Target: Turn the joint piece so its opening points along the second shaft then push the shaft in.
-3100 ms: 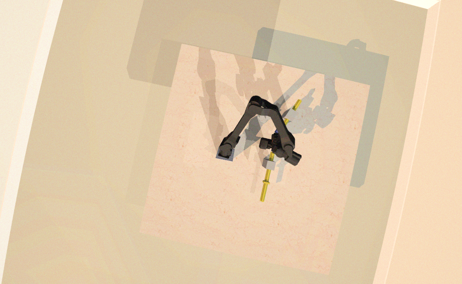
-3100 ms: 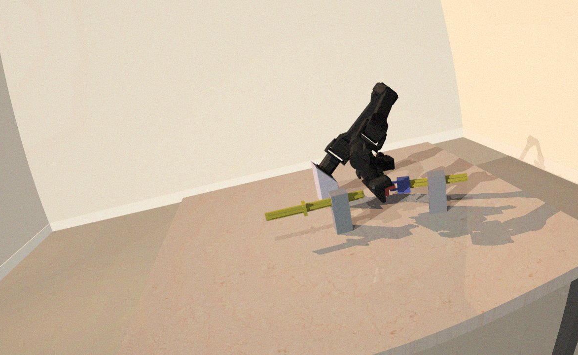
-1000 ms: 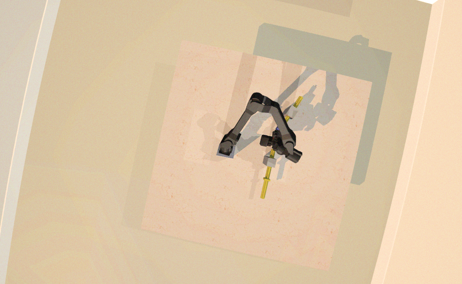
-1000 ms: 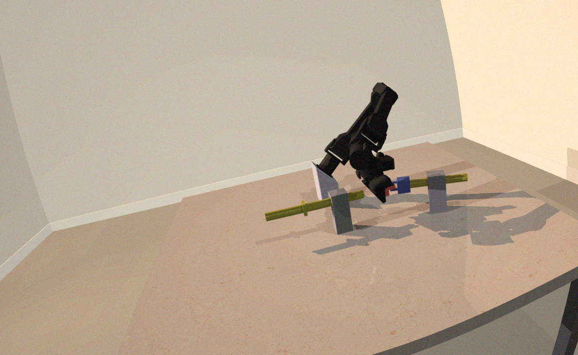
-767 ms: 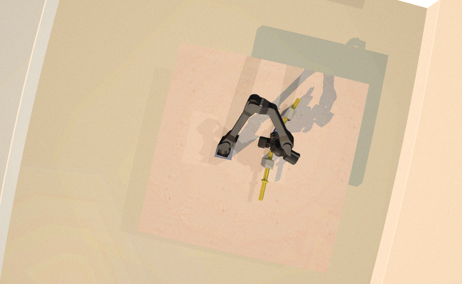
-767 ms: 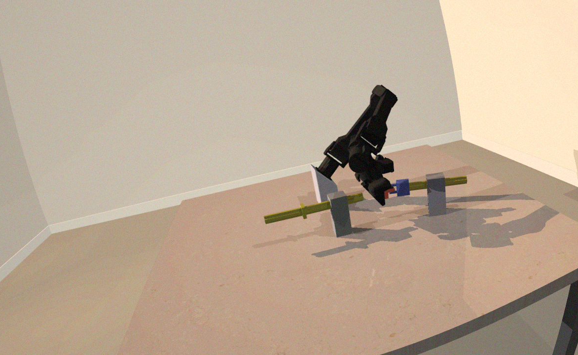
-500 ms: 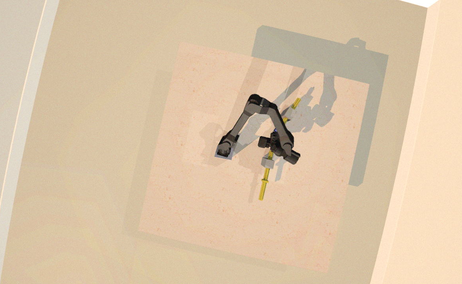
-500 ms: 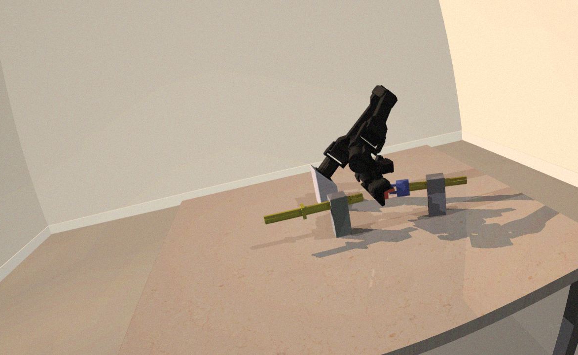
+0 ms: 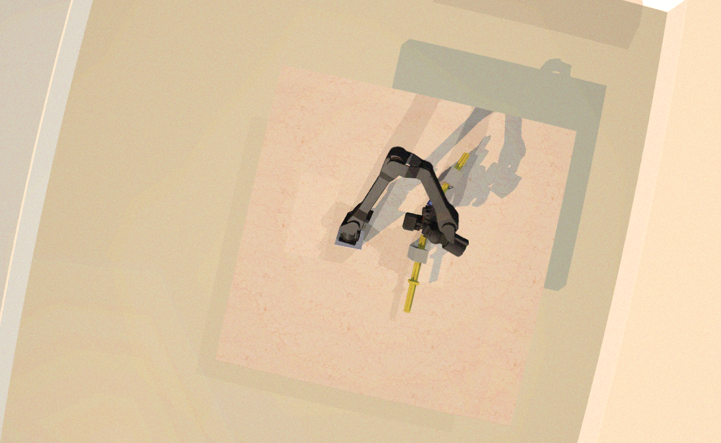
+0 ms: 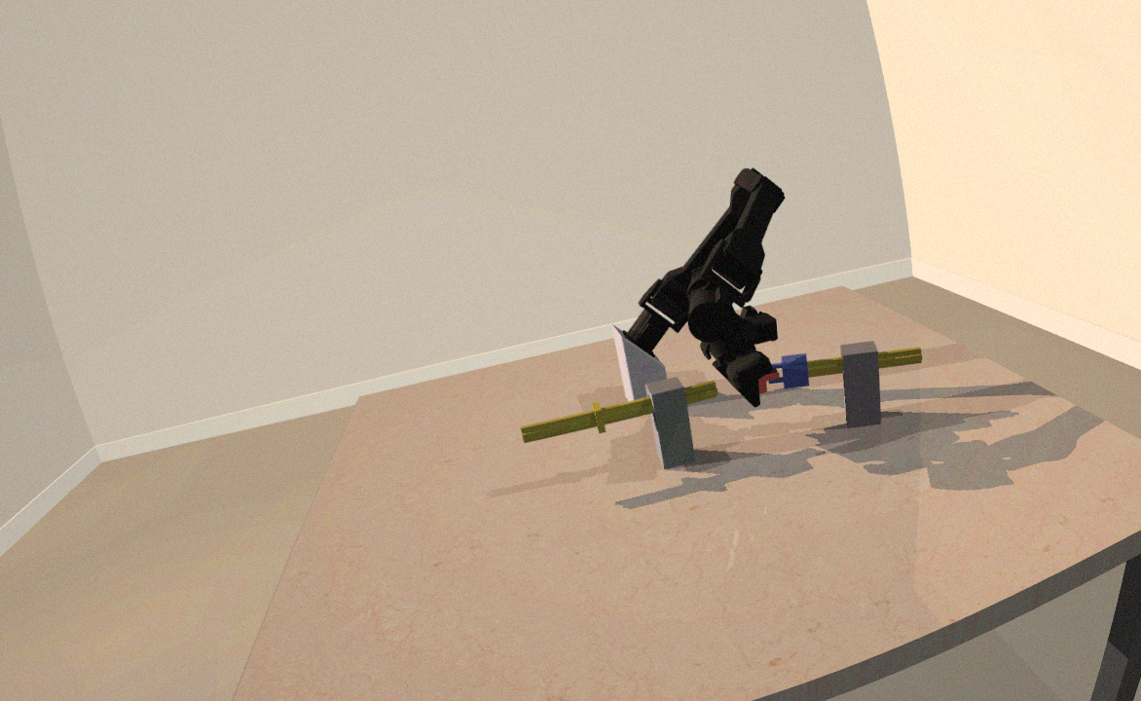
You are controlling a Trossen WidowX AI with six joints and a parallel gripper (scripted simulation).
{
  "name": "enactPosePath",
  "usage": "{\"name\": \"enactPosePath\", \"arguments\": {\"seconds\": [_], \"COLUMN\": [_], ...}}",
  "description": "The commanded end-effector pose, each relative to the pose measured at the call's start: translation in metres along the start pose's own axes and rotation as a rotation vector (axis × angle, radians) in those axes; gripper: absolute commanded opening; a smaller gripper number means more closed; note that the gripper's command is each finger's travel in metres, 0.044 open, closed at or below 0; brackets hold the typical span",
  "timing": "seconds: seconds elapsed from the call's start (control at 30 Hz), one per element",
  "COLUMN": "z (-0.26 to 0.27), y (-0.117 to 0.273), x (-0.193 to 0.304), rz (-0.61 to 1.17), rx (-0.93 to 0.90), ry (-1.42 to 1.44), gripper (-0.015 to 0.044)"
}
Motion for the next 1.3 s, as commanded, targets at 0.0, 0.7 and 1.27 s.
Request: {"name": "enactPosePath", "arguments": {"seconds": [0.0,0.7,1.27], "z": [0.0,0.0,-0.001], "y": [0.0,0.0,0.007], "x": [0.0,0.0,-0.019], "rz": [0.0,0.0,0.218], "rx": [0.0,0.0,-0.026], "ry": [0.0,0.0,-0.002], "gripper": [0.0,0.044,0.044]}}
Point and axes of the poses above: the point midway between the two fingers, 35 mm back from their tips, its own y axis back along the fingers, its own z axis across the jaws, x = y × z, the point moved 7 cm from there along y, back along the fingers, and after that the axes turned 1 degree about -y, right-handed, at the moved point
